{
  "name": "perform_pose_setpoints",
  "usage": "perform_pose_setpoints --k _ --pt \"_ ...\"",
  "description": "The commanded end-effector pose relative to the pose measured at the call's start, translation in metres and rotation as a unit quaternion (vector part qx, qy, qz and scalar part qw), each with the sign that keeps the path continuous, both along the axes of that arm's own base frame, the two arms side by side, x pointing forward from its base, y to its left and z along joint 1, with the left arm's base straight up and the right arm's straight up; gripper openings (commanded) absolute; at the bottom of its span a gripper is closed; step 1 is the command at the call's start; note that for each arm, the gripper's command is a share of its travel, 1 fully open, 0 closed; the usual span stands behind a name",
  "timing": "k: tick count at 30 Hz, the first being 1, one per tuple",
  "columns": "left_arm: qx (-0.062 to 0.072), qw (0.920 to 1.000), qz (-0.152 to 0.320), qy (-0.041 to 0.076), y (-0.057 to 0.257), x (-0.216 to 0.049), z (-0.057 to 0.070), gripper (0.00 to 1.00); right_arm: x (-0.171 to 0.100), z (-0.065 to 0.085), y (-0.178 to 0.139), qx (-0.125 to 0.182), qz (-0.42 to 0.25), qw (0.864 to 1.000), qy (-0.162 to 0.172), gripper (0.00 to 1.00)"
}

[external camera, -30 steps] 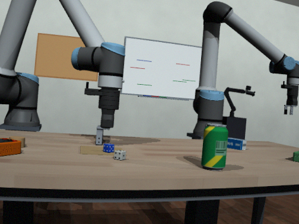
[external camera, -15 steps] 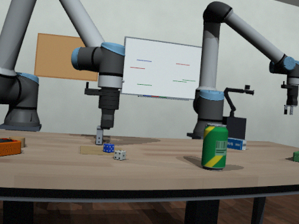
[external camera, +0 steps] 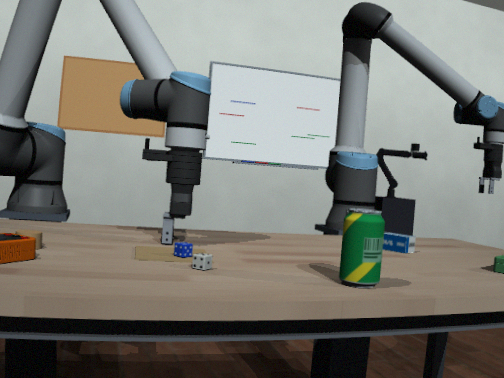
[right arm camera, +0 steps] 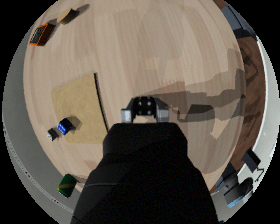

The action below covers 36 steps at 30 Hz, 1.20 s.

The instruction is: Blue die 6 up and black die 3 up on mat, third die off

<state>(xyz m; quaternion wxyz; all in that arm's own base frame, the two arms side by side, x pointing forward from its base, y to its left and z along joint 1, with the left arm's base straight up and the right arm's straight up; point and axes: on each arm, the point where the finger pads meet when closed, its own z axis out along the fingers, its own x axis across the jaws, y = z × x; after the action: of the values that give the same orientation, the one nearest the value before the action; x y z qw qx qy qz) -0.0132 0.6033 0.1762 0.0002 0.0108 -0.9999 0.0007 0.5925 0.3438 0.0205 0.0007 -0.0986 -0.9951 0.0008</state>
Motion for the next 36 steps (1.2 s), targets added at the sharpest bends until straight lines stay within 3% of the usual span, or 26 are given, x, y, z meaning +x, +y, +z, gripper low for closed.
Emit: perform_pose_setpoints --k 1,7,11,16,18,23,27,36 --pt "0.001 1.0000 0.000 0.000 0.001 0.000 0.001 1.00 0.001 0.001 0.001 0.001 0.000 1.000 -0.001 0.49" --pt "0.001 1.0000 0.000 0.000 0.001 0.000 0.001 1.00 0.001 0.001 0.001 0.001 0.000 1.000 -0.001 0.49" --pt "0.001 1.0000 0.000 0.000 0.001 0.000 0.001 1.00 0.001 0.011 0.001 0.001 0.000 1.000 -0.001 0.49" --pt "0.001 1.0000 0.000 0.000 0.001 0.000 0.001 1.00 0.001 0.041 0.001 0.001 0.000 1.000 -0.001 0.49" --pt "0.001 1.0000 0.000 0.000 0.001 0.000 0.001 1.00 0.001 0.041 0.001 0.001 0.000 1.000 -0.001 0.49" --pt "0.001 1.0000 0.000 0.000 0.001 0.000 0.001 1.00 0.001 0.079 0.001 0.001 0.000 1.000 -0.001 0.49" --pt "0.001 1.0000 0.000 0.000 0.001 0.000 0.001 1.00 0.001 0.097 0.001 0.001 0.000 1.000 -0.001 0.49" --pt "0.001 1.0000 0.000 0.000 0.001 0.000 0.001 1.00 0.001 0.101 0.001 0.001 0.000 1.000 -0.001 0.49"
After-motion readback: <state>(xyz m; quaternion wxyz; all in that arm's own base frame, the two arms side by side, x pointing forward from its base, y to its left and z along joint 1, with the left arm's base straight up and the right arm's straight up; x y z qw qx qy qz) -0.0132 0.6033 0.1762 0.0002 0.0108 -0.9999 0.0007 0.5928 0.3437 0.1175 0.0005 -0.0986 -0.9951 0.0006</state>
